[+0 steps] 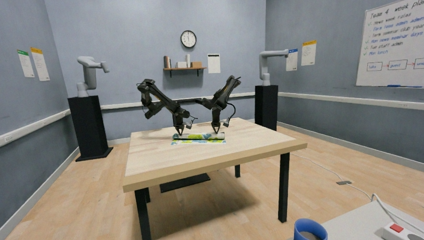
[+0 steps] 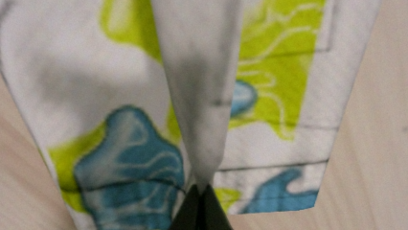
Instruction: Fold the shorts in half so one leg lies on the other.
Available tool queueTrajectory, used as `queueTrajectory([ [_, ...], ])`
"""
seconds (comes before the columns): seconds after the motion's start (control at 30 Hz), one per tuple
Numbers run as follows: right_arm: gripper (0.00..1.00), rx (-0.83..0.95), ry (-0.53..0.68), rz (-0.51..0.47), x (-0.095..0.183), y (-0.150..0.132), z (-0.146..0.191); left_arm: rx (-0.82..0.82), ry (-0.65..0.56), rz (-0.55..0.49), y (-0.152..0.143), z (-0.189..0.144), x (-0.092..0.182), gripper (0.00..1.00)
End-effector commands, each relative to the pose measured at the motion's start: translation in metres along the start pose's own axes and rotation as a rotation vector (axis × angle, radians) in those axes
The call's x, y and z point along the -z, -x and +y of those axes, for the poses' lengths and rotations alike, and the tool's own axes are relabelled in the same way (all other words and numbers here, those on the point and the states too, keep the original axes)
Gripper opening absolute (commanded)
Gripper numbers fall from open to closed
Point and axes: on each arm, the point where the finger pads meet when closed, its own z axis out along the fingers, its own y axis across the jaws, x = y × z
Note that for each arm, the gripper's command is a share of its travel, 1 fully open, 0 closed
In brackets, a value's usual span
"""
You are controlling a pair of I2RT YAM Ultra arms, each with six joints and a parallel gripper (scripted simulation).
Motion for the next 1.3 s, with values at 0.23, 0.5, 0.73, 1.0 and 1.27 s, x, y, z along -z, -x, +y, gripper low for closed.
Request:
queueTrajectory([
  [0.23, 0.0, 0.015, -0.014, 0.019, -0.02, -0.001, -0.023, -0.037, 0.008, -0.045, 0.01, -0.03, -0.024, 0.0],
  [0.5, 0.0, 0.02, -0.033, -0.008, -0.006, 0.011, -0.026, -0.006, -0.063, -0.057, 0.019, -0.055, 0.002, 0.0],
  [0.73, 0.0, -0.024, -0.007, 0.009, -0.025, 0.001, -0.037, -0.052, 0.011, -0.043, 0.014, -0.044, -0.038, 0.0],
  [1.0, 0.14, -0.012, -0.038, -0.018, -0.009, 0.013, -0.039, -0.025, -0.065, -0.057, 0.02, -0.066, -0.006, 0.14],
  [1.27, 0.14, -0.01, -0.031, -0.023, -0.009, 0.014, -0.037, -0.03, -0.059, -0.056, 0.017, -0.065, -0.01, 0.14],
])
